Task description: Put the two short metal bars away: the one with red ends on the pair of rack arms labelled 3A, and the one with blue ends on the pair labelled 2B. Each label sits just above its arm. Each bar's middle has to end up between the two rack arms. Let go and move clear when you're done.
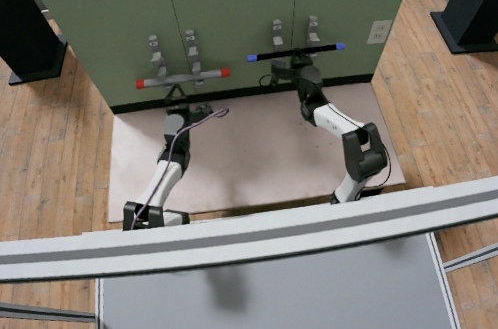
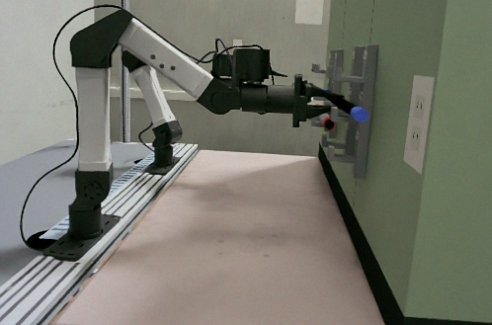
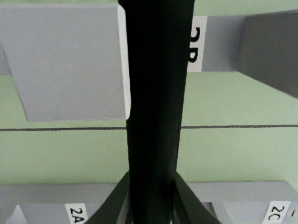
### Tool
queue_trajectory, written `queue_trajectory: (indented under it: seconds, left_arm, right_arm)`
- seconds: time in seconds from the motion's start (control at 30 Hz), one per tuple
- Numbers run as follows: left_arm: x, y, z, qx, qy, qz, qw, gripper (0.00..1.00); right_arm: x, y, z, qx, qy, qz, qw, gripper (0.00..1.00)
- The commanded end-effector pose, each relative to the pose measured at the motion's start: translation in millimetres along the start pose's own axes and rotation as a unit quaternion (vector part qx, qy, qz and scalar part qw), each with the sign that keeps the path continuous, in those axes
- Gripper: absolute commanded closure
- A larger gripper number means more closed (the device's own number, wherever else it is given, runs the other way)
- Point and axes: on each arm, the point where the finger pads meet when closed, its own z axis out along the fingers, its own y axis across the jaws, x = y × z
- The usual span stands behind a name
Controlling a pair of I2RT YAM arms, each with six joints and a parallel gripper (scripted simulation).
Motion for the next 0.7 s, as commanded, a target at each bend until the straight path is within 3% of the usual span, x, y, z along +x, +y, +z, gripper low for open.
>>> queue_trajectory:
  seconds: [0.0, 0.67]
  left_arm:
    - [-0.5, 16.4, -1.6, -0.015, 0.002, -0.006, 1.000, 0.00]
    - [-0.5, 16.4, -1.6, -0.015, 0.002, -0.006, 1.000, 0.00]
  right_arm:
    - [-1.9, 11.9, -1.1, -0.006, -0.006, -0.008, 1.000, 1.00]
    - [-1.8, 17.8, -1.2, -0.006, -0.006, -0.008, 1.000, 1.00]
